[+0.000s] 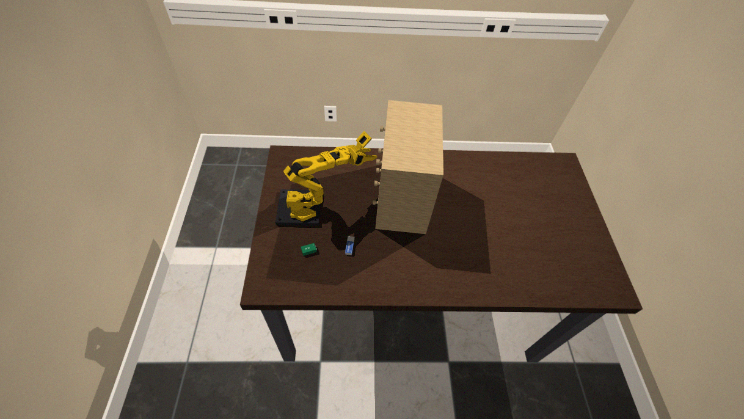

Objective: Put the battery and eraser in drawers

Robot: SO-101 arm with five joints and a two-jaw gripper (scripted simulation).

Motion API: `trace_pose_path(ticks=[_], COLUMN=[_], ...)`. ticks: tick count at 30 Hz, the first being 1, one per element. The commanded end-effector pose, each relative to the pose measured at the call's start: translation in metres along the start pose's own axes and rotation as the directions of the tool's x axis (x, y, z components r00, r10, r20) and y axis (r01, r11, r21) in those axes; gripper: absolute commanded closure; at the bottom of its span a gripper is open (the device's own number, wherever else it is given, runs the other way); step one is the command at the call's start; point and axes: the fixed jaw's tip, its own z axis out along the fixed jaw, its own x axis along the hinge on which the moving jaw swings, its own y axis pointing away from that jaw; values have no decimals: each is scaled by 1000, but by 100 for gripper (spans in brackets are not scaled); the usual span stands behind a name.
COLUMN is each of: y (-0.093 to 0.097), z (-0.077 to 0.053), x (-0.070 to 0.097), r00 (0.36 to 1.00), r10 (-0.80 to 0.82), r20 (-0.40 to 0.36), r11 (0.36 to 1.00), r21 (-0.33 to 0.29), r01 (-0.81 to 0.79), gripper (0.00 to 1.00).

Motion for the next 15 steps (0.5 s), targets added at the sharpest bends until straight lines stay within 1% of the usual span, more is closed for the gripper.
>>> trace_pose_path(ticks=[1,9,15], y=[6,15,15], z=[-7,-17,-17], x=[3,9,9], r00=[1000,999,999], r10=[-17,-34,-34], r20=[-1,7,7], r11=[1000,998,998], r21=[-24,-59,-59], r01=[17,35,35], gripper=[79,79,79])
